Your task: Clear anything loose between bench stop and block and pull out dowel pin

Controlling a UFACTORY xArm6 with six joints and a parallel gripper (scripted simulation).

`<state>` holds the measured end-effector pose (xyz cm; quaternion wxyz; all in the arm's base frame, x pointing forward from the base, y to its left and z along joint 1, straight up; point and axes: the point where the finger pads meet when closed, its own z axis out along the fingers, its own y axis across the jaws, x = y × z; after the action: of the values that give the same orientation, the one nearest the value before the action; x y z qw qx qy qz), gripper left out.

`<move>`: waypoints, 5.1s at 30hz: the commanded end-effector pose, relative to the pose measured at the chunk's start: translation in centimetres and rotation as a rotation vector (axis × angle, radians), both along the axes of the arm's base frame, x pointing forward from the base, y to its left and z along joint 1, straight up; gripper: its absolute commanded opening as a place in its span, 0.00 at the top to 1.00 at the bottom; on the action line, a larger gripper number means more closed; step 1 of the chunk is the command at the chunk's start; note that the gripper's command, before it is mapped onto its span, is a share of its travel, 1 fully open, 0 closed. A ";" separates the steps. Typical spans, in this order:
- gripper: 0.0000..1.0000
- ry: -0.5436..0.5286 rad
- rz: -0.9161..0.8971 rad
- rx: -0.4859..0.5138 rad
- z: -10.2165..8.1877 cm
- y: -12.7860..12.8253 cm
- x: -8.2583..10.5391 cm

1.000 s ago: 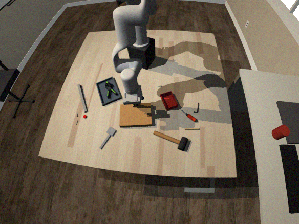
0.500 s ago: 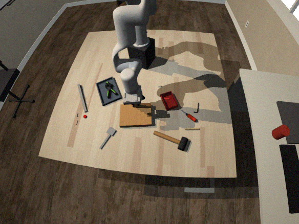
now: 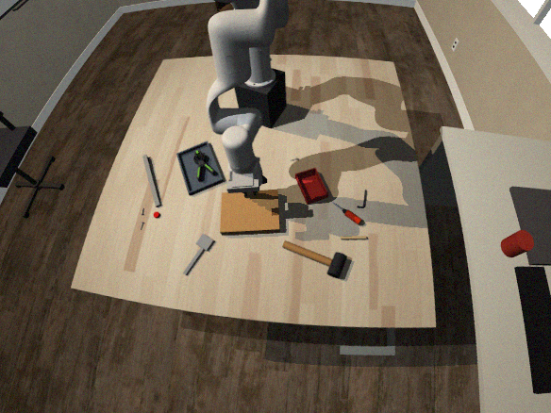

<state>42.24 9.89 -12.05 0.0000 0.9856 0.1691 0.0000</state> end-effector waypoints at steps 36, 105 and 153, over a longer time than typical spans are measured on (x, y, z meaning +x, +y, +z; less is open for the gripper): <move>0.72 -0.004 0.000 0.001 1.8 0.0 0.2; 0.72 -0.004 -0.112 0.001 5.0 -0.9 0.2; 0.72 0.000 -1.926 0.007 3.0 -16.0 -2.6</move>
<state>39.61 -5.59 -9.12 -0.0188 0.7260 -0.6874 -0.0068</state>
